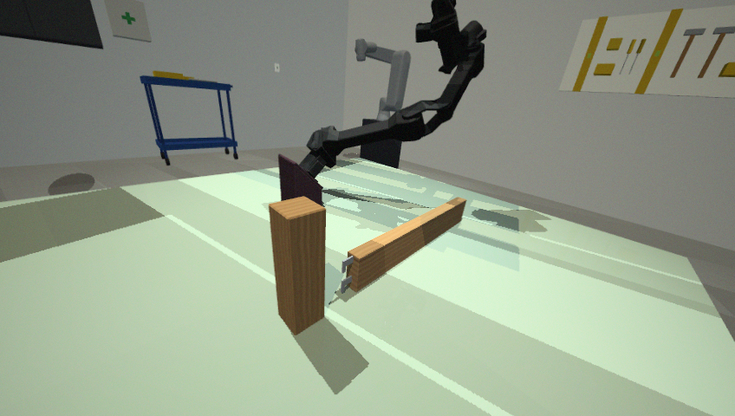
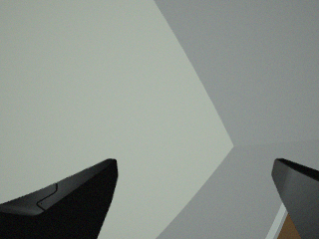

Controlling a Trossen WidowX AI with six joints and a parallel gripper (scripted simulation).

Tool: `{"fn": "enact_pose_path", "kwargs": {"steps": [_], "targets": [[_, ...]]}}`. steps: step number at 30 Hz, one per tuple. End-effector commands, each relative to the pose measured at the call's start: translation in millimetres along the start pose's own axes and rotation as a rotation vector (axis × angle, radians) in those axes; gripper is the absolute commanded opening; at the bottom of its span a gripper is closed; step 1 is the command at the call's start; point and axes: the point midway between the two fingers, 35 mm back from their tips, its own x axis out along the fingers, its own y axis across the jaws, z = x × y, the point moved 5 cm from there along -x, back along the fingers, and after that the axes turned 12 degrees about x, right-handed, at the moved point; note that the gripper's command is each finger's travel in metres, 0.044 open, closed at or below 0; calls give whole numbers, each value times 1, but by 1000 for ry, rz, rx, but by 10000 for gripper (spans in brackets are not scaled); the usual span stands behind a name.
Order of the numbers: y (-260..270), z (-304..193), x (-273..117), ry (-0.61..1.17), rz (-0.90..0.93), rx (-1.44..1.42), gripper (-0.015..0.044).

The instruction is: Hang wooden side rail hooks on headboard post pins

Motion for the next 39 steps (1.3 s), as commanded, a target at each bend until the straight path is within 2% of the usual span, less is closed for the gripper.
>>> {"fn": "enact_pose_path", "kwargs": {"steps": [1,4,10,22,31,39], "targets": [[1,1,0,-6,7,4,426],[25,21,-1,-50,53,22,440],[91,70,12,14,-36,-53,440],[129,144,76,160,-197,-190,440],[108,203,160,286,-304,-335,440],[47,238,230,392,-417,-432,440]]}}
